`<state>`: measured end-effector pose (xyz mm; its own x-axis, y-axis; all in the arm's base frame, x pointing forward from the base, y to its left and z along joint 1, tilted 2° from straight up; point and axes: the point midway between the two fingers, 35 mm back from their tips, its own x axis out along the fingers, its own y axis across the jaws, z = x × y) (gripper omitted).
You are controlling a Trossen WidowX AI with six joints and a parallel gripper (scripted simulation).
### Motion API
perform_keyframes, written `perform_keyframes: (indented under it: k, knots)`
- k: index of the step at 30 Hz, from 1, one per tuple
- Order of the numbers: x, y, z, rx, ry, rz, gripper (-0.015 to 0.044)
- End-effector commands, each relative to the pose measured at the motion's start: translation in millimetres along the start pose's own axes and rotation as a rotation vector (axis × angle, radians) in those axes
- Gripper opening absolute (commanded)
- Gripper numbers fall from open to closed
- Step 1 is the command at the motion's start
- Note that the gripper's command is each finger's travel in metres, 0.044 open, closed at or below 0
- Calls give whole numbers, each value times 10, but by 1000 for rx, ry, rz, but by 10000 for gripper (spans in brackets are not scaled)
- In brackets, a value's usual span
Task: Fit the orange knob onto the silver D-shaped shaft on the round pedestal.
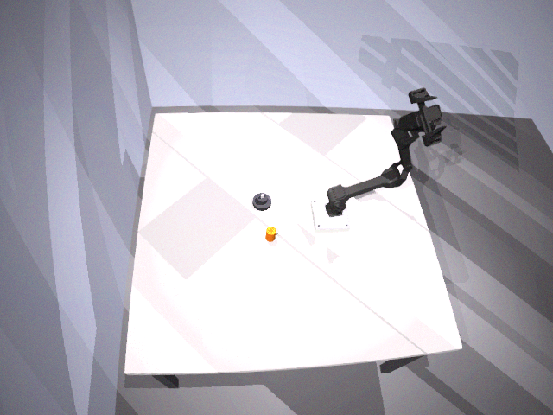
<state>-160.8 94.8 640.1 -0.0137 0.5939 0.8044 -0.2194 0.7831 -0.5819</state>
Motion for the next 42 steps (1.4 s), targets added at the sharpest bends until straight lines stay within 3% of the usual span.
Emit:
perform_keyframes:
  k: [1,13,22,32,42]
  knots:
    - [37,-286,-593,164,127,-82,440]
    - [-153,-635,-2371,551,510,-251,440]
    - [-589,-426,-3671,819,834,-368,440]
    - [-1561,97,-4934,1095,1334,-627,440]
    - [-2848,902,-5539,1228,1941,-917,440]
